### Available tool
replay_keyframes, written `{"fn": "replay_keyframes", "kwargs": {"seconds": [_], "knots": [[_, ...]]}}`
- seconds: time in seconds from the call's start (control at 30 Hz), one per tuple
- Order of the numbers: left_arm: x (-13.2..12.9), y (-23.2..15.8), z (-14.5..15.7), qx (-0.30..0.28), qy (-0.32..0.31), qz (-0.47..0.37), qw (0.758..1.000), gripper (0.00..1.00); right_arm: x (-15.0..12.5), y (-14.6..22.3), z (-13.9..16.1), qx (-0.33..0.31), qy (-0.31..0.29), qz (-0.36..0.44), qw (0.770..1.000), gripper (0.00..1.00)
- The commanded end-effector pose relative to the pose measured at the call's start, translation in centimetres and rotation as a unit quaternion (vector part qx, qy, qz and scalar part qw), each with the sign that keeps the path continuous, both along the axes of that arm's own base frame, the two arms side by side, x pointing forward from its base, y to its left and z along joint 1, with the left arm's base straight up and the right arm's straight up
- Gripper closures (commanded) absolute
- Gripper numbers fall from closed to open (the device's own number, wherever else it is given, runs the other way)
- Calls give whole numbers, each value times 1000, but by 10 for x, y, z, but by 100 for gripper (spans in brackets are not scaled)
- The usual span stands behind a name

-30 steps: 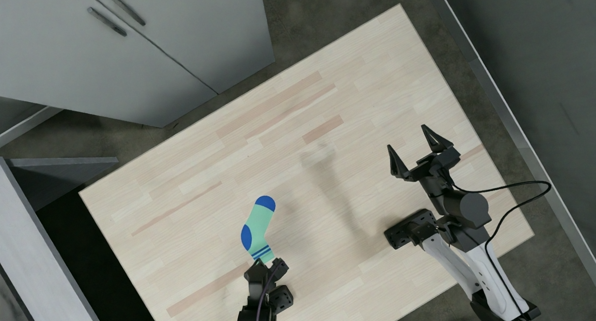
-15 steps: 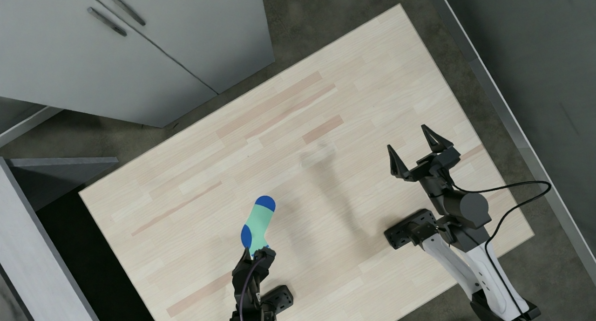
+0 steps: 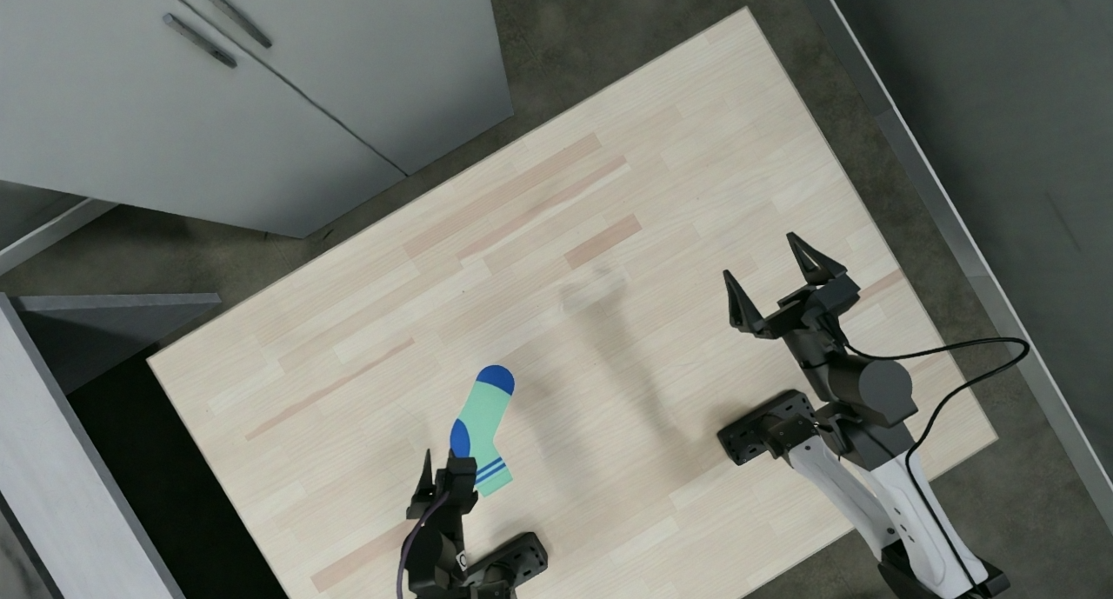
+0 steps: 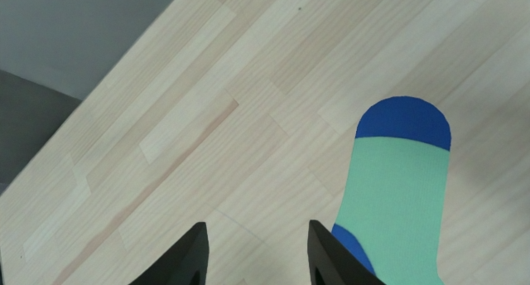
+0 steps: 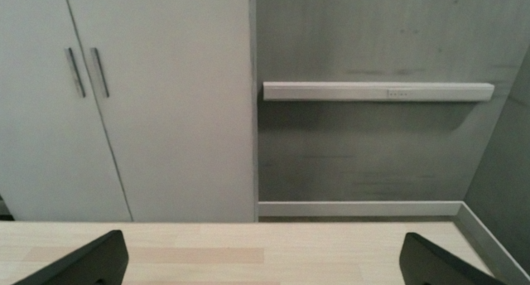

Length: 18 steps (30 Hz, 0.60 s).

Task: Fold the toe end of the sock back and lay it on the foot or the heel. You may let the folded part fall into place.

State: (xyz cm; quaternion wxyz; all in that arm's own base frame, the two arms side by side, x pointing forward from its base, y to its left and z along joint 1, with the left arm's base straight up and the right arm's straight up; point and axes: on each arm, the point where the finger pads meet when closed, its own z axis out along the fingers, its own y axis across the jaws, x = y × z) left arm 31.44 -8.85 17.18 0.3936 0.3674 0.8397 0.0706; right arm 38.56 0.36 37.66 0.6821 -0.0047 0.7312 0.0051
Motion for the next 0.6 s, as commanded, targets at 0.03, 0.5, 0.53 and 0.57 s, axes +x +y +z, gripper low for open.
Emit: {"fn": "replay_keyframes", "kwargs": {"seconds": [0.03,0.5,0.53,0.57], "knots": [[38,6,58,-76,-95,58,991,62,-3,1,14,-2,-18,2,1000,0],[64,31,140,-191,-204,130,951,62,-3,1,14,-2,-18,2,1000,0],[66,36,149,-201,-215,136,946,62,-3,1,14,-2,-18,2,1000,0],[68,40,155,-208,-225,146,941,62,-3,1,14,-2,-18,2,1000,0]]}}
